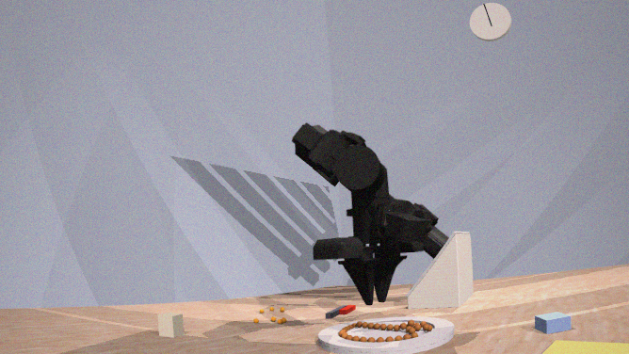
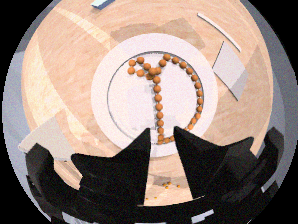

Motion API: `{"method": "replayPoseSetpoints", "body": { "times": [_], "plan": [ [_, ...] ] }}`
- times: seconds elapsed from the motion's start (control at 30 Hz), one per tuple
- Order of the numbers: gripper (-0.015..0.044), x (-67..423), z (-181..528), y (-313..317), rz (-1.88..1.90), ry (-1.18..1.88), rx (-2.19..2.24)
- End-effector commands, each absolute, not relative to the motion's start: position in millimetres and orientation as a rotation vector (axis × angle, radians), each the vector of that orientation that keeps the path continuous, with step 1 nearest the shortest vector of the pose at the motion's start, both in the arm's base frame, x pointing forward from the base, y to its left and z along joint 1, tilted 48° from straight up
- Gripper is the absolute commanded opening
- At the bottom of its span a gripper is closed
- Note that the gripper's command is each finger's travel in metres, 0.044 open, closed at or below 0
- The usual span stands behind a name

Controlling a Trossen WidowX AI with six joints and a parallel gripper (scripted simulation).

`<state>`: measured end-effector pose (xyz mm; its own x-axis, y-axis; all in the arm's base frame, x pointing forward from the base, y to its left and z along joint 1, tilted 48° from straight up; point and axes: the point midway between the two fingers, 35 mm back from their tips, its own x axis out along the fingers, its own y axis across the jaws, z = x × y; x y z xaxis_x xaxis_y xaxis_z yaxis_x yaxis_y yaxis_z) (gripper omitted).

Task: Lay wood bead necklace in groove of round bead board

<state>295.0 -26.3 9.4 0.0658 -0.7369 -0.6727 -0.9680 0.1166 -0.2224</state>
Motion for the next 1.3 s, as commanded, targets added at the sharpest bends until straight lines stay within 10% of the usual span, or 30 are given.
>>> {"method": "replayPoseSetpoints", "body": {
  "times": [0.0,1.27],
  "plan": [
    [0.012,296.7,8.5,-24.0,0.488,1.723,-1.706],
    [0.012,299.1,-18.4,-53.8,0.487,1.724,-1.707]
  ]
}}
